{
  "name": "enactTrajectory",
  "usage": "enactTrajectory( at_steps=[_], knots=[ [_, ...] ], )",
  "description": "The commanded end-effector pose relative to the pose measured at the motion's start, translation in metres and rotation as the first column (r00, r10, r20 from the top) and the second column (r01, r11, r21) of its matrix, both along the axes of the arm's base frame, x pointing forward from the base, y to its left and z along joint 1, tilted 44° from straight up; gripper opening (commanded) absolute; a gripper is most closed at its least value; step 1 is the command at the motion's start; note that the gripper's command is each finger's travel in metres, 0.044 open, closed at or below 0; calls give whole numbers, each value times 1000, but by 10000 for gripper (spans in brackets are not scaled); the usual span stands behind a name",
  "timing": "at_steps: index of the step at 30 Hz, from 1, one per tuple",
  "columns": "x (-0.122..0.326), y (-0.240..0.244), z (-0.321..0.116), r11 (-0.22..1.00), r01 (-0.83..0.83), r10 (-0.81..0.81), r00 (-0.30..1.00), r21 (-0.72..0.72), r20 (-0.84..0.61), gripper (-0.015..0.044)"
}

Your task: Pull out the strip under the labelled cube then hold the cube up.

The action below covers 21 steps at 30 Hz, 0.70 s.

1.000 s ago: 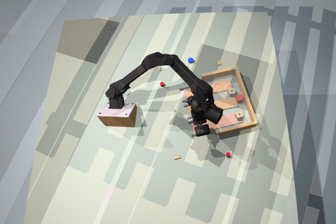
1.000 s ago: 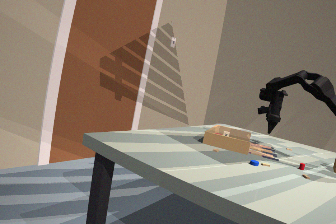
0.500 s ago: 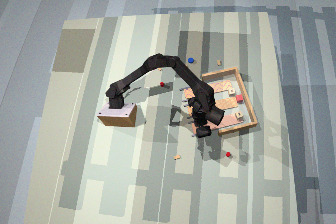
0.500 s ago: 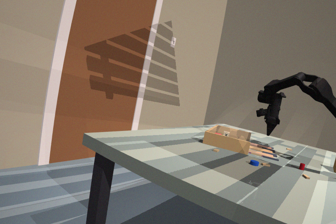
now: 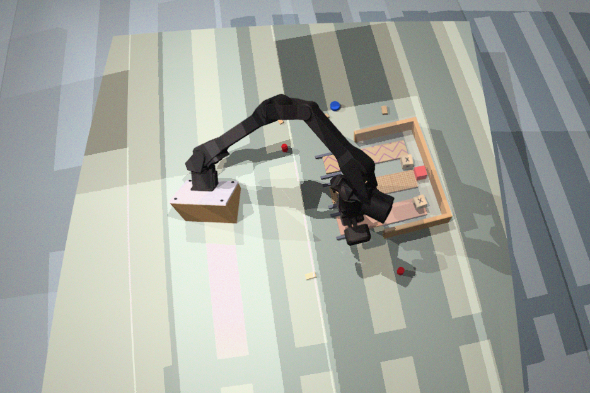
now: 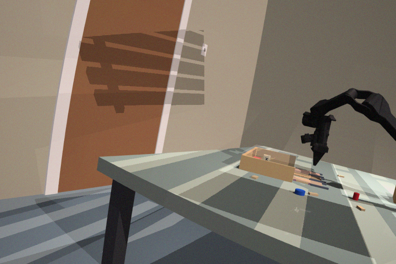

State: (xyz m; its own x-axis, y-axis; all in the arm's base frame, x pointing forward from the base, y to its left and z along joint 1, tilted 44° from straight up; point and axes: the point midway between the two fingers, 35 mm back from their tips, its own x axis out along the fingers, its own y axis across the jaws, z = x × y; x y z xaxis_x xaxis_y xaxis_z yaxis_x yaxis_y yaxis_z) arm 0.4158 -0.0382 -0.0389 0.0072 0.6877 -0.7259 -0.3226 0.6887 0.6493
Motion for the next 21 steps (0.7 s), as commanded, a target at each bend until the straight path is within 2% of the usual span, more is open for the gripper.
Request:
enactTrajectory(
  at_steps=[1, 21],
  knots=[
    [-2, 6, -7, 1000, 4, -4, 1000, 5, -7, 0],
    [-4, 23, -25, 1000, 3, -3, 1000, 7, -7, 0]
  ],
)
